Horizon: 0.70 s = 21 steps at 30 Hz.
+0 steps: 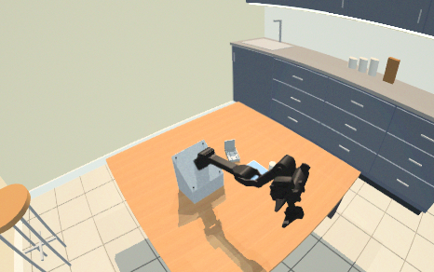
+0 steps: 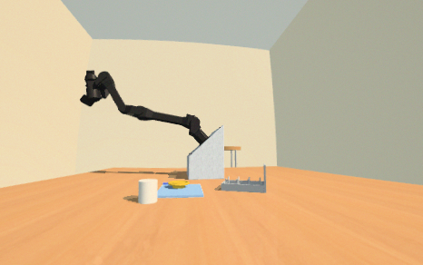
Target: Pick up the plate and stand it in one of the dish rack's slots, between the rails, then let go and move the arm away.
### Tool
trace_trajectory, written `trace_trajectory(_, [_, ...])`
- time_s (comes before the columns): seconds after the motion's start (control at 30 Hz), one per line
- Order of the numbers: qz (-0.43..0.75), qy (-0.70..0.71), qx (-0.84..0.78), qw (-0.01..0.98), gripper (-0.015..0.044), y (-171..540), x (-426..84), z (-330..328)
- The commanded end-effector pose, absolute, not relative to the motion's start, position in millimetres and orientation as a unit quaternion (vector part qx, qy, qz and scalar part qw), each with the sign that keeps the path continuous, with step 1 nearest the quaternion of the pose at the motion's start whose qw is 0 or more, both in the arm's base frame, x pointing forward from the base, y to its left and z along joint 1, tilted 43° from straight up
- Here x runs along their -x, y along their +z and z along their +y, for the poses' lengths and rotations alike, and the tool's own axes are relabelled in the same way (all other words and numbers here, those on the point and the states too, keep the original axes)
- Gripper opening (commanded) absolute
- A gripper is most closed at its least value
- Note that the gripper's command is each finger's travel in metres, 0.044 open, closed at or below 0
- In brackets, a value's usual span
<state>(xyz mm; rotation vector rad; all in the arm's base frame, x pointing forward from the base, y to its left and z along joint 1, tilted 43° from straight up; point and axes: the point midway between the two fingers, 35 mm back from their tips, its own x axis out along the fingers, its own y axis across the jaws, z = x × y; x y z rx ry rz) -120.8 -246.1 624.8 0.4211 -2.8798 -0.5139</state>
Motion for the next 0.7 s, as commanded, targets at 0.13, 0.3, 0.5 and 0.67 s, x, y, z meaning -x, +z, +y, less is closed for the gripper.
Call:
trace_trajectory(0.13, [-0.977, -0.126, -0.136, 0.106, 0.0400, 638, 129, -227])
trace_trajectory(0.3, [-0.982, -0.060, -0.125, 0.128, 0.0400, 656, 139, -197])
trace_trajectory(0.5, [-0.979, 0.019, -0.119, 0.164, 0.0400, 676, 142, -159])
trace_trajectory(0.67, [-0.974, 0.061, -0.113, 0.186, 0.0400, 687, 142, -136])
